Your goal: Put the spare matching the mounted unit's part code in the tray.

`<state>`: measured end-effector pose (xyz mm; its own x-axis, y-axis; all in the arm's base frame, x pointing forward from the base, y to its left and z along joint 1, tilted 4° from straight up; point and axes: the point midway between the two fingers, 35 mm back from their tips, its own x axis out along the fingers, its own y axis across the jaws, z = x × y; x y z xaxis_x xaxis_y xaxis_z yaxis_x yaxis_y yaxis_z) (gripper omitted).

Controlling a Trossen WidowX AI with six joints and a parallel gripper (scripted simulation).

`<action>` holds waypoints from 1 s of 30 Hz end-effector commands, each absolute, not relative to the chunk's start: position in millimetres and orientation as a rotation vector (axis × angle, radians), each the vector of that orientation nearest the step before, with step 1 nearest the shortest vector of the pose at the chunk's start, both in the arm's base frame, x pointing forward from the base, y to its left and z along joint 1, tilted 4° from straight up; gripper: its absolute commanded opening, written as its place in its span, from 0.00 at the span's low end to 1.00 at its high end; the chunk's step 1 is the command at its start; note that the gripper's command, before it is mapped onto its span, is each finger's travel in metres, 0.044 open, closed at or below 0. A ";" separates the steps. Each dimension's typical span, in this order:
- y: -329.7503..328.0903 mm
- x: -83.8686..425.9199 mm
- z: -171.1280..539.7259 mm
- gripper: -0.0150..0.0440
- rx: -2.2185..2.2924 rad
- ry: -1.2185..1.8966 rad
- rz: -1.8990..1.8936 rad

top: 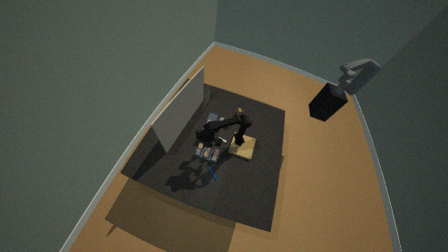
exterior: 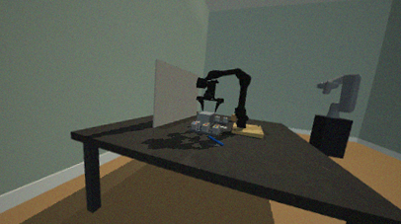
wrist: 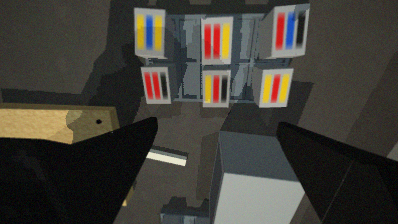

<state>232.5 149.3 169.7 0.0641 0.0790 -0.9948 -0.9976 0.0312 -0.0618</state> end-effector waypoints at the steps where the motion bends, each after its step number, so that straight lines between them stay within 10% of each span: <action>1: 149.9 229.7 167.6 1.00 -1.181 1.109 1.195; 7: 155.0 235.2 130.6 0.76 -1.181 1.108 1.195; 30: 157.9 238.5 111.4 0.76 -1.181 1.108 1.195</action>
